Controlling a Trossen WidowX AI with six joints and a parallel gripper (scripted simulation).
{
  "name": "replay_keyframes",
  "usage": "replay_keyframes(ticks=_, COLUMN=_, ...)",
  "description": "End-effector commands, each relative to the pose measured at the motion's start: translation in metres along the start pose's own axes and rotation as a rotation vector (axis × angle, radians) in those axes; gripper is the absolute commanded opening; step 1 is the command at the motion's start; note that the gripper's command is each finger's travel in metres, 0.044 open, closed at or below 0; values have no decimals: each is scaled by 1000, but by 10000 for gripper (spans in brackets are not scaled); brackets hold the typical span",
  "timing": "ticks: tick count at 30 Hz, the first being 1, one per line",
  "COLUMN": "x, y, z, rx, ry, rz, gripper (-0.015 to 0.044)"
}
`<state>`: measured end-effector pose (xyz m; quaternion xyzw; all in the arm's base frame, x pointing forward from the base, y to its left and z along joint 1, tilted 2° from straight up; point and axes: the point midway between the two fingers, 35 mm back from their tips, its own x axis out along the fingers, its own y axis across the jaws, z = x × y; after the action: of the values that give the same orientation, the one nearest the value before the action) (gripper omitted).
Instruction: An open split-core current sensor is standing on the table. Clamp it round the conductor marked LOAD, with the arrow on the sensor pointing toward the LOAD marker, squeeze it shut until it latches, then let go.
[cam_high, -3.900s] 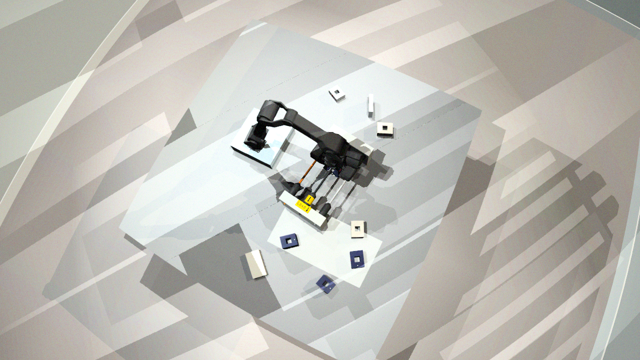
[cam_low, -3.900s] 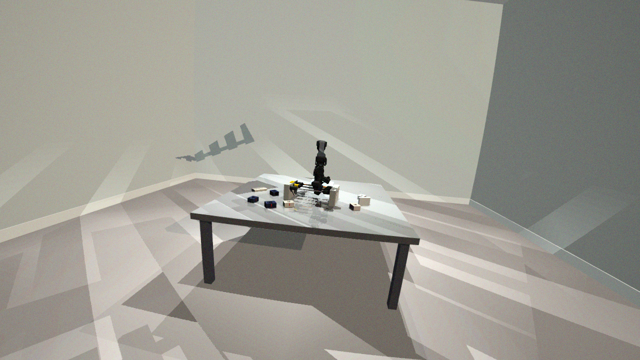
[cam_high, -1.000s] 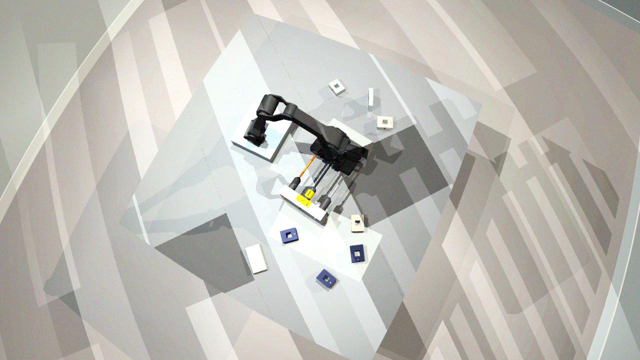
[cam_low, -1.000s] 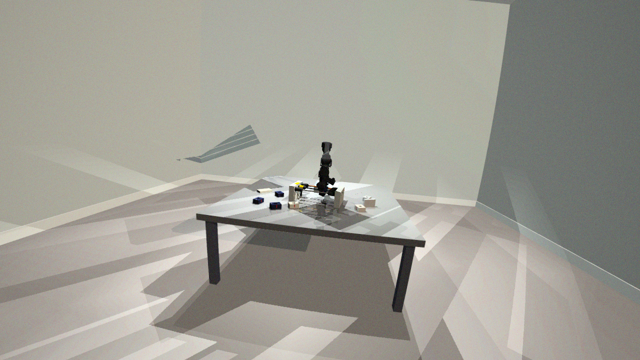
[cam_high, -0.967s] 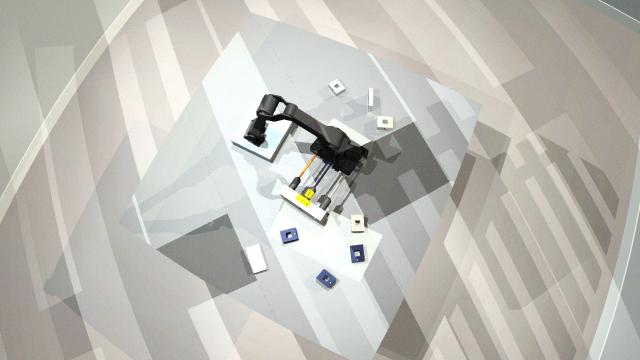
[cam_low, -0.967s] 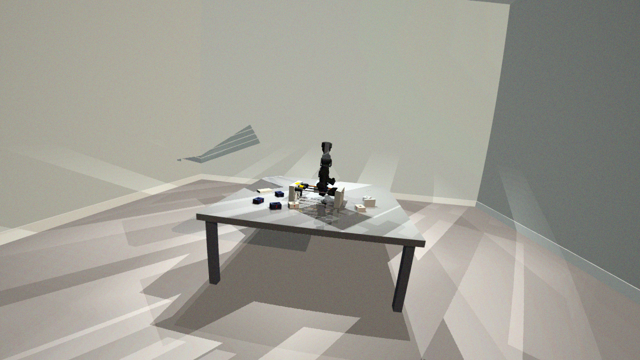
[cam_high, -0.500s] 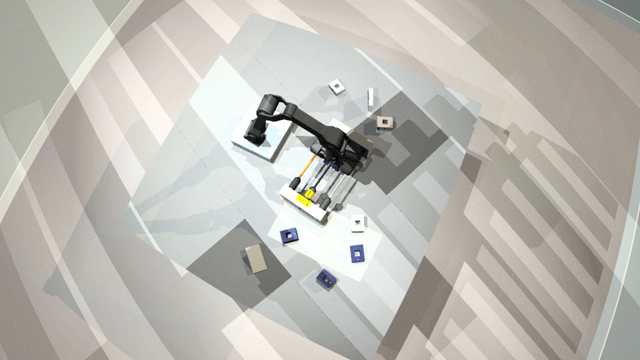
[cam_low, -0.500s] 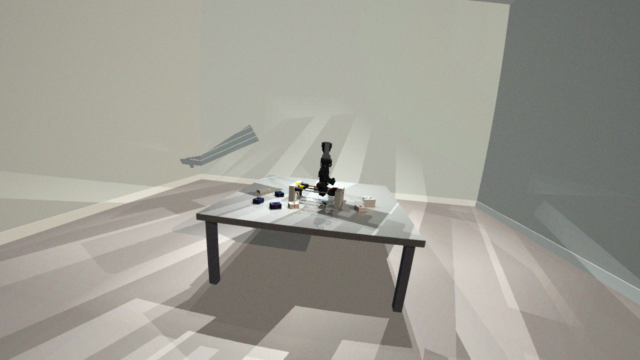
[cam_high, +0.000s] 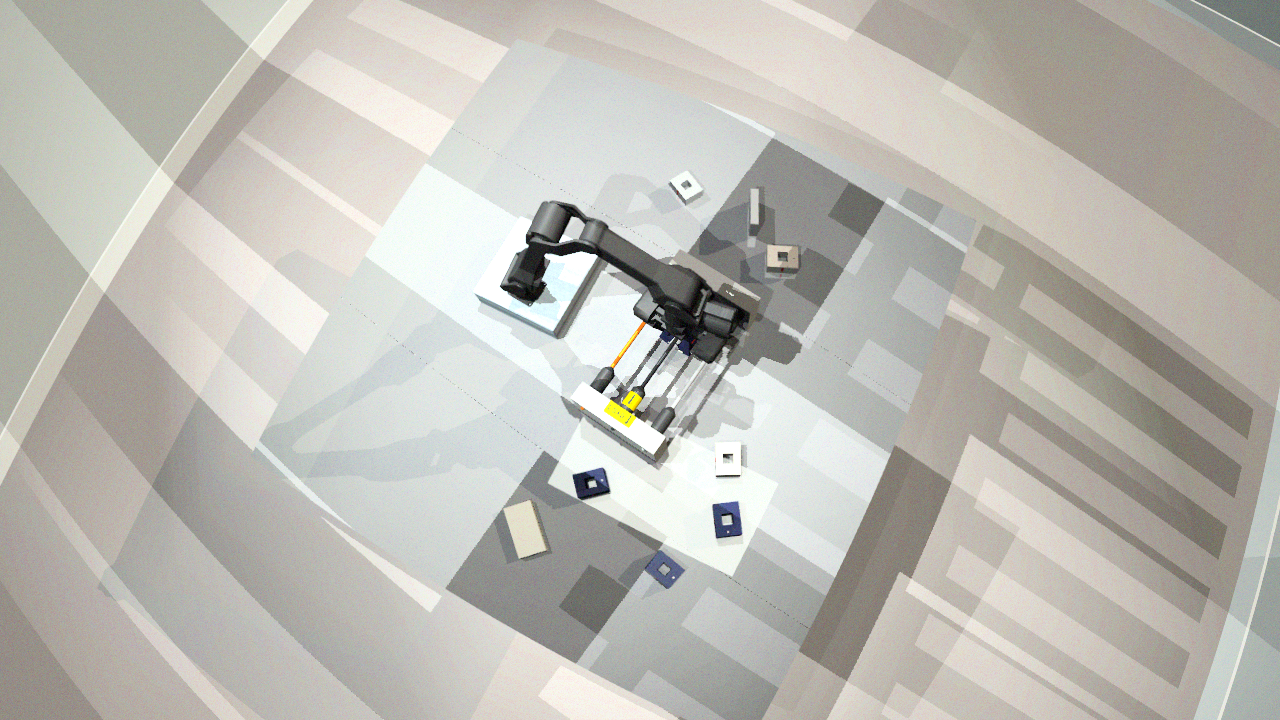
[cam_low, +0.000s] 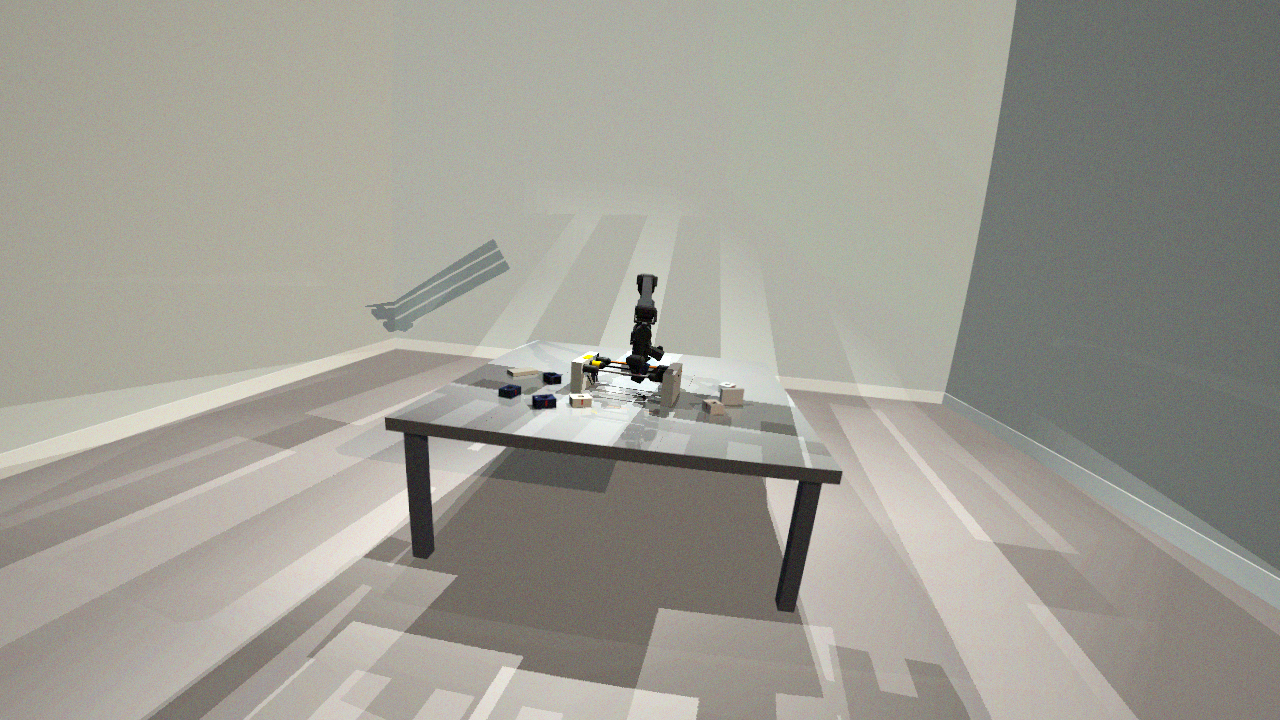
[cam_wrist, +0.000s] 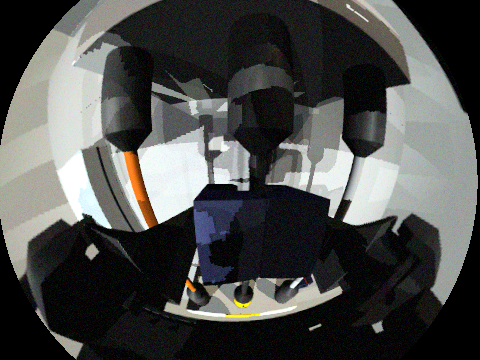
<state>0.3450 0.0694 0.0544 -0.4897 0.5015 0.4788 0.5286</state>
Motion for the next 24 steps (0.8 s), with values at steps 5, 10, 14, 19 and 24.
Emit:
replay_keyframes(ticks=5, x=0, y=0, z=1, rx=-1, ry=-3, rz=-2, gripper=0)
replay_keyframes(ticks=10, x=0, y=0, z=1, rx=-1, ry=-3, rz=-2, gripper=0)
replay_keyframes(ticks=14, x=0, y=0, z=1, rx=-1, ry=-3, rz=-2, gripper=0)
replay_keyframes(ticks=19, x=0, y=0, z=1, rx=-1, ry=-3, rz=-2, gripper=0)
replay_keyframes(ticks=24, x=0, y=0, z=0, rx=0, ry=0, rz=0, gripper=131)
